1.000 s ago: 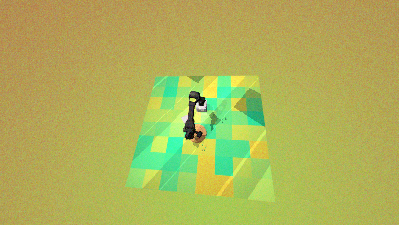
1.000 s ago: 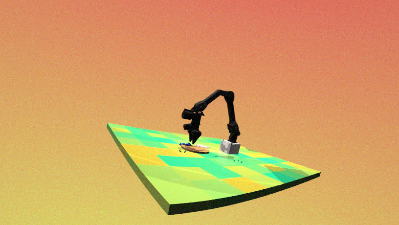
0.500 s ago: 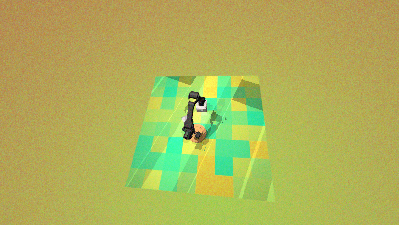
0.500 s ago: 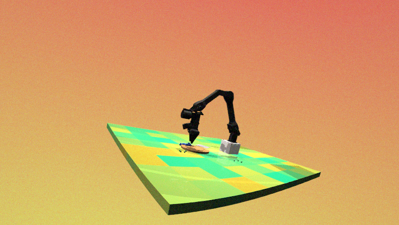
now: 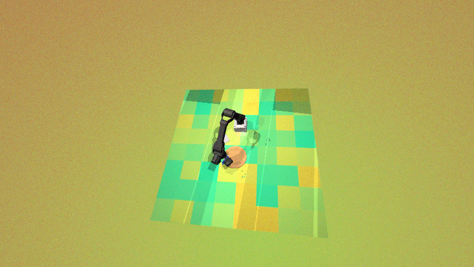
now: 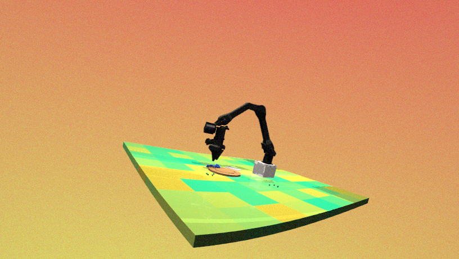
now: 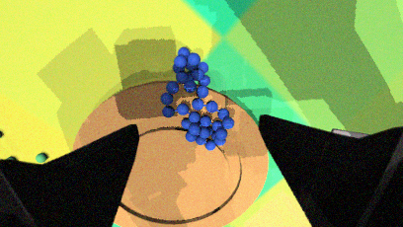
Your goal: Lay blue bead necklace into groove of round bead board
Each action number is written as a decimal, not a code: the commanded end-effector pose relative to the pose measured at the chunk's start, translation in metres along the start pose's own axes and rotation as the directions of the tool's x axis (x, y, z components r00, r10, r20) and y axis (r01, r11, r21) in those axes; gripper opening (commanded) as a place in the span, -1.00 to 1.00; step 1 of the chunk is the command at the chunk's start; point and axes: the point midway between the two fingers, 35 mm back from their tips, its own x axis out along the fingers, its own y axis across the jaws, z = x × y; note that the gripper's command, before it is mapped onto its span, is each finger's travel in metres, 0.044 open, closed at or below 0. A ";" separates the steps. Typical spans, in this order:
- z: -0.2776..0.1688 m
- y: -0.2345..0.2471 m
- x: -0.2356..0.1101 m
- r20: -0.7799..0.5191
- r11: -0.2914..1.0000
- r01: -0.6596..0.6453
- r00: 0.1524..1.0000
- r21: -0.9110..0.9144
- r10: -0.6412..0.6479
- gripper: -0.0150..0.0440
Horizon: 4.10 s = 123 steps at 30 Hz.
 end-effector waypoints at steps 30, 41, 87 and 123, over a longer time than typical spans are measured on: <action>0.002 -0.001 0.039 0.002 1.000 0.000 1.000 0.016 0.000 0.80; 0.002 -0.001 0.036 0.001 1.000 -0.001 1.000 0.012 0.001 0.08; 0.002 -0.001 0.012 0.002 1.000 0.000 1.000 0.016 0.000 -0.49; -0.046 0.016 0.030 -0.002 1.000 -0.001 1.000 0.016 0.001 -0.49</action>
